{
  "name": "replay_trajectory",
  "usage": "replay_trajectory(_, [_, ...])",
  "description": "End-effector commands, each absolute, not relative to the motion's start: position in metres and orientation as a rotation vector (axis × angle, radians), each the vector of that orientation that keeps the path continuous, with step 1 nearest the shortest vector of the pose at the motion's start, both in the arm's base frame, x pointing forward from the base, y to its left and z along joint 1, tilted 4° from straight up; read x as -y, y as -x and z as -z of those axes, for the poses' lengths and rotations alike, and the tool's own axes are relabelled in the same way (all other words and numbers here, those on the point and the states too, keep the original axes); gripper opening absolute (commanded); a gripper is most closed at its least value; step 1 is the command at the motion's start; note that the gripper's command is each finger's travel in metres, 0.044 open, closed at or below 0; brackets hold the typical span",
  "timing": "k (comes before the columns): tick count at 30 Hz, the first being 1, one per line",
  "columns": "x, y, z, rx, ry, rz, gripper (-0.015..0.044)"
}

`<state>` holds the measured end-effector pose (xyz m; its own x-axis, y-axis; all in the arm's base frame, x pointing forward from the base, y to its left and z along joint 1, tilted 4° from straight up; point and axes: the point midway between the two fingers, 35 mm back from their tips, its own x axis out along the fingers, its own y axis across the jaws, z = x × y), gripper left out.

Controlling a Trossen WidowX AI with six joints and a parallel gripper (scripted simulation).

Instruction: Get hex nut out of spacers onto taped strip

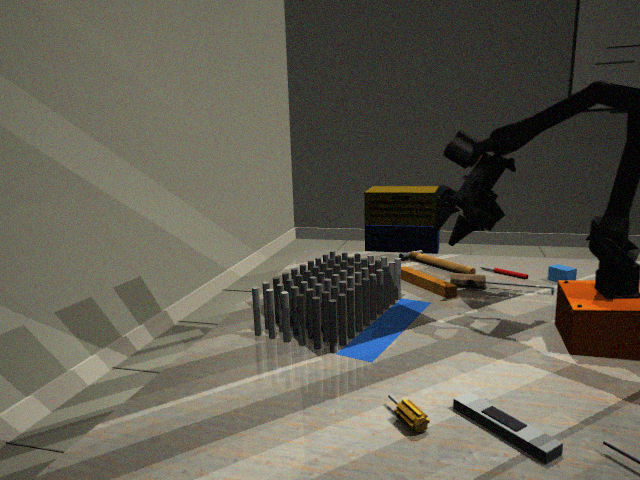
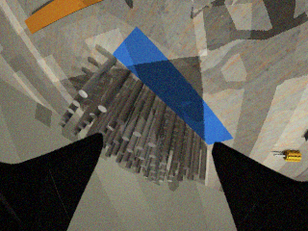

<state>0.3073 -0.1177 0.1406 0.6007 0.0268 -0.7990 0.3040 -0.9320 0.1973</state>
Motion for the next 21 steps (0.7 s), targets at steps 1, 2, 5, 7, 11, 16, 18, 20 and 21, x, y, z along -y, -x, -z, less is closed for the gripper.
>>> replay_trajectory(1, [0.118, -0.308, -0.140, -0.275, -2.502, 1.237, 0.0426])
replay_trajectory(2, [0.118, -0.311, -0.138, -0.293, -2.456, 1.204, 0.0440])
replay_trajectory(5, [0.119, -0.327, -0.126, -0.379, -2.182, 1.019, 0.0440])
replay_trajectory(7, [0.118, -0.337, -0.118, -0.420, -1.980, 0.899, 0.0440])
replay_trajectory(11, [0.114, -0.355, -0.106, -0.465, -1.568, 0.689, 0.0440])
replay_trajectory(16, [0.104, -0.370, -0.095, -0.465, -1.045, 0.477, 0.0440])
replay_trajectory(18, [0.099, -0.373, -0.092, -0.452, -0.836, 0.407, 0.0440])
replay_trajectory(20, [0.094, -0.376, -0.090, -0.433, -0.627, 0.347, 0.0440])
replay_trajectory(21, [0.091, -0.377, -0.090, -0.422, -0.523, 0.320, 0.0440])
